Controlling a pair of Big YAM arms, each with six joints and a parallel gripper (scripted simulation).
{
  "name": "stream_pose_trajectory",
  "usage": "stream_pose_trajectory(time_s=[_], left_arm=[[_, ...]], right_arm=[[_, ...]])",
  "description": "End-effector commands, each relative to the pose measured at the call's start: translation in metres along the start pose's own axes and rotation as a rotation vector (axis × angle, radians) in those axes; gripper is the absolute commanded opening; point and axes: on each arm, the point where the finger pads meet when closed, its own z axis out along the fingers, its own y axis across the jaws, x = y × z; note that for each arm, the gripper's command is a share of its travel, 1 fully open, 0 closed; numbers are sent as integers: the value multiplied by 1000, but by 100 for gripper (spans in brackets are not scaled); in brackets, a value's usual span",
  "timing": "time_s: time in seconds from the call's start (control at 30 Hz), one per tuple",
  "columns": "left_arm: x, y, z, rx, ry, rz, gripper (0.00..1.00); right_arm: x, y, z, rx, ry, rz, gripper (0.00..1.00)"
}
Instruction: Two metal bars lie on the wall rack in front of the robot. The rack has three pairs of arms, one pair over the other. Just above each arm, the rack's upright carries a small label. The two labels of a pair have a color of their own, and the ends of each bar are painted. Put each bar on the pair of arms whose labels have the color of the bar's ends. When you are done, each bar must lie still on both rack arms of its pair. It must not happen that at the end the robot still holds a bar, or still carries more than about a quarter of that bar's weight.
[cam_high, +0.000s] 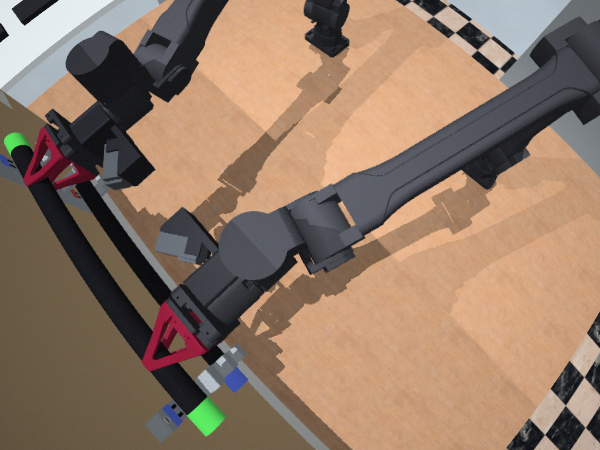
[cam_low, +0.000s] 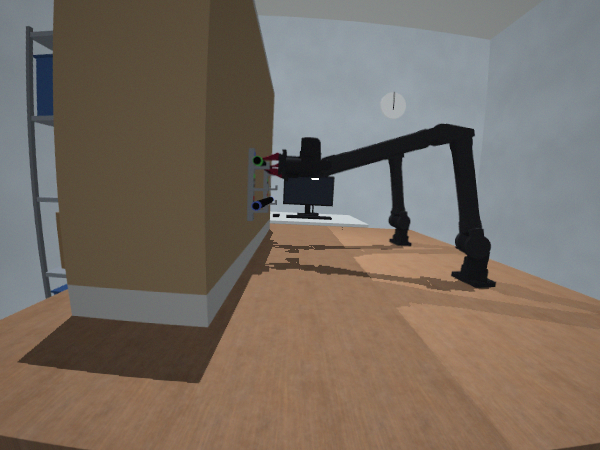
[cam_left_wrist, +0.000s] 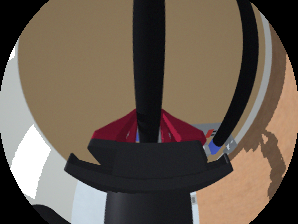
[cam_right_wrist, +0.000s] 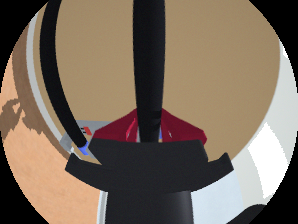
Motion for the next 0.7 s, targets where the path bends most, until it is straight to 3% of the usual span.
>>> stream_pose_trajectory(time_s=[0.0,0.67], left_arm=[[6,33,5,-46,9,-28,0],[6,33,-3,-46,9,-28,0]], right_arm=[[7,-30,8,48,11,28,0],[7,-30,0,48,11,28,0]])
